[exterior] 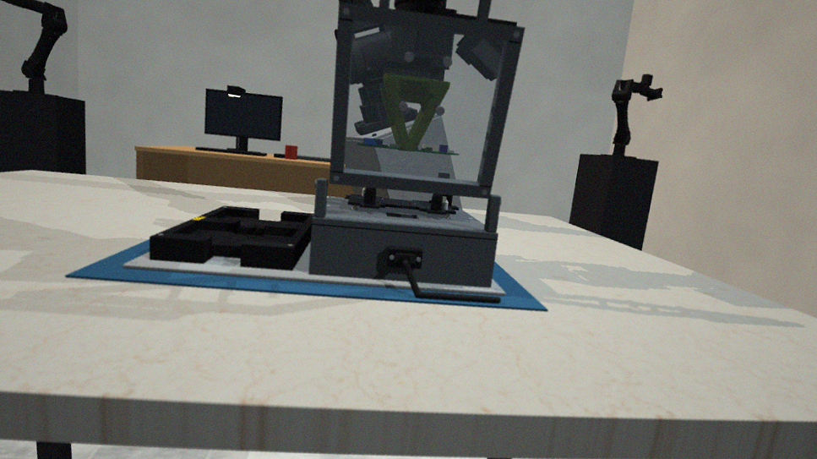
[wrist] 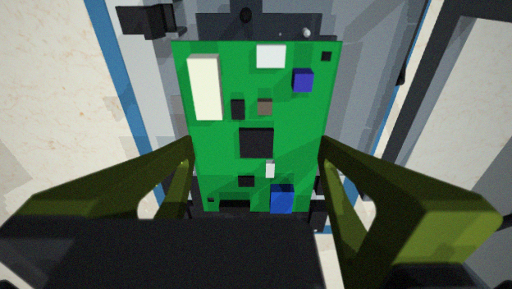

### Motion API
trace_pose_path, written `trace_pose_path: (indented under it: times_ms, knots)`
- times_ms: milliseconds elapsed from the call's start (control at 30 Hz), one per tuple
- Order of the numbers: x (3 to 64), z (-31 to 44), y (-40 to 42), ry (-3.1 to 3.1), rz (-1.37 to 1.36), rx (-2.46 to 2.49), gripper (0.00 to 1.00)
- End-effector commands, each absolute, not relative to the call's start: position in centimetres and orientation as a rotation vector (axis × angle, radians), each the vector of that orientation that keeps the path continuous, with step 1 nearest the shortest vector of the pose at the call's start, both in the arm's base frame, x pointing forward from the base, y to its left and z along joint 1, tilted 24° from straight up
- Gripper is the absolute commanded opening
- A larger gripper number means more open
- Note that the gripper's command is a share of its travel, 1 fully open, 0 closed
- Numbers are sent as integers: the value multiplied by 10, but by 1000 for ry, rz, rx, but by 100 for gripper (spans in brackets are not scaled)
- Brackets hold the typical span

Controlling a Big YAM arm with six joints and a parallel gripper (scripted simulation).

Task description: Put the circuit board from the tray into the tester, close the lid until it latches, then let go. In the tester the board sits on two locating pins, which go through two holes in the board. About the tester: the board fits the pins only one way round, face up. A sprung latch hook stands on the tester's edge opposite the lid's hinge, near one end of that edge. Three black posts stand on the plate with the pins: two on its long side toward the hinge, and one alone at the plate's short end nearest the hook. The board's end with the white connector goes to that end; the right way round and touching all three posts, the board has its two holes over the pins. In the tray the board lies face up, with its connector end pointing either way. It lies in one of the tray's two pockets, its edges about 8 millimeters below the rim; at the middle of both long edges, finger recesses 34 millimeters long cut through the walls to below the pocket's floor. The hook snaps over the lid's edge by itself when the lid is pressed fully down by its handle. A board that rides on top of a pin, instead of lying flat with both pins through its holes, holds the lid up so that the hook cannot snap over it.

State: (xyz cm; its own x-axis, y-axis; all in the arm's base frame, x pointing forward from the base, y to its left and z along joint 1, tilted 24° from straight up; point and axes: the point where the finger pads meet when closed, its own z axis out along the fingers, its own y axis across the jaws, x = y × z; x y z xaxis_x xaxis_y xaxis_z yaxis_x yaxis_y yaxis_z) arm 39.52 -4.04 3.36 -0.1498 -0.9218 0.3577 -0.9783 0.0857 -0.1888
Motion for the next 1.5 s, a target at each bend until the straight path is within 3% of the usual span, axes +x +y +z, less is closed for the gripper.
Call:
trace_pose_path:
  times_ms: [0,1467]
  knots:
    - [410,45,-33,-2219,607,1953,72]
    - [405,-5,-60,-2208,583,1944,72]
